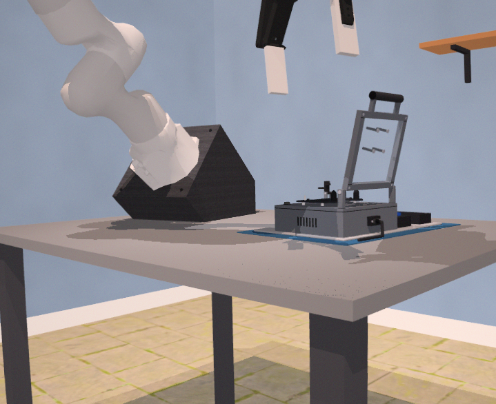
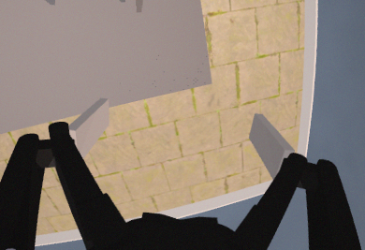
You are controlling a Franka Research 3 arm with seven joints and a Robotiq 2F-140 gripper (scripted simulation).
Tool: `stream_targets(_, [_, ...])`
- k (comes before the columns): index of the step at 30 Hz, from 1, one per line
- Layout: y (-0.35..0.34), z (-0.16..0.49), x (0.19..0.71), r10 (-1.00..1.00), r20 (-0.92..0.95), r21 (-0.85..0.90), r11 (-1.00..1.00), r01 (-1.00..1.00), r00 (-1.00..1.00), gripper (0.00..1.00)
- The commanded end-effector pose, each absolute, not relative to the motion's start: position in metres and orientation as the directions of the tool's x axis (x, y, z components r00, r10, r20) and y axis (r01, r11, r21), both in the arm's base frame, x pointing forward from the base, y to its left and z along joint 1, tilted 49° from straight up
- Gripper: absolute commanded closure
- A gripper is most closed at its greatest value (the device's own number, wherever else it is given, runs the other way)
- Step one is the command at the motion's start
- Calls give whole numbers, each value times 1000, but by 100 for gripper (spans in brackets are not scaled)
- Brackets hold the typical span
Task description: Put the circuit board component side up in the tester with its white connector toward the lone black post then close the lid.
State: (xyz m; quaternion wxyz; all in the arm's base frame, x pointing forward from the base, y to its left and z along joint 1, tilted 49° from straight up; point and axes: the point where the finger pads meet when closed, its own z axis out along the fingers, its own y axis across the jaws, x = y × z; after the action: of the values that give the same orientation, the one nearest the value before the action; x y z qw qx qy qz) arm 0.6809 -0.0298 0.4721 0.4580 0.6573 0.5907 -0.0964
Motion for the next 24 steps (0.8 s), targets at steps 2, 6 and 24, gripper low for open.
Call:
stream_targets(2, [-30,472,681,688,-668,488,118,865,284,0])
stream_targets(6, [-30,472,681,688,-668,488,118,865,284,0])
stream_targets(24, [-25,477,679,688,-668,488,118,865,284,0])
